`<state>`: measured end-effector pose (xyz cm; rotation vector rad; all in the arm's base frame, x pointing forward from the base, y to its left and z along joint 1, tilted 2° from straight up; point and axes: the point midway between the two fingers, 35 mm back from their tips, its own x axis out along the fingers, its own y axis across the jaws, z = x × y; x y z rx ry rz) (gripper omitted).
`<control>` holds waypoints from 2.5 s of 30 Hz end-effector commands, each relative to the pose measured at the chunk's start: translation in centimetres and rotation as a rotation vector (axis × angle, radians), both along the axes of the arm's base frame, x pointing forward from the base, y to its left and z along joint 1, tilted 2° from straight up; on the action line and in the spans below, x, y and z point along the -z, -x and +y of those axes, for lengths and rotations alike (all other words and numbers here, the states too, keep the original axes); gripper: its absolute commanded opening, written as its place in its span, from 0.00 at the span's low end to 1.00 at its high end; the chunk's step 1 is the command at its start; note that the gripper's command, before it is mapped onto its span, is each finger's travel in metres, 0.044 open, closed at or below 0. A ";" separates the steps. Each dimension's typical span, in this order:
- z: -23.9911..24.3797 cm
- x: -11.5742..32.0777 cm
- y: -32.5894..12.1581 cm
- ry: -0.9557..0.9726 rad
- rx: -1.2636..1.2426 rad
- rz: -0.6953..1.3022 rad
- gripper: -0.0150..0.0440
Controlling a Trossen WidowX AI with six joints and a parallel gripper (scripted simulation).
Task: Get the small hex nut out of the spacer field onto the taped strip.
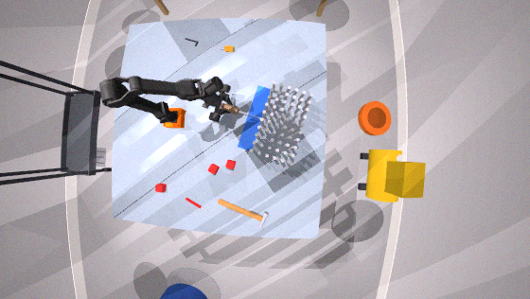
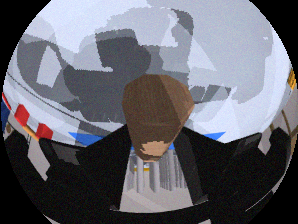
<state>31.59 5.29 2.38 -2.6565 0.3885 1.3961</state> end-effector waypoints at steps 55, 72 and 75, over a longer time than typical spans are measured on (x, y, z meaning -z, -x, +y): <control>-1.1 -0.7 -4.7 -0.002 -0.004 -0.019 0.25; -1.4 -0.8 -5.9 -0.001 -0.004 -0.020 0.25; -1.5 -0.8 -6.1 -0.001 -0.004 -0.021 0.25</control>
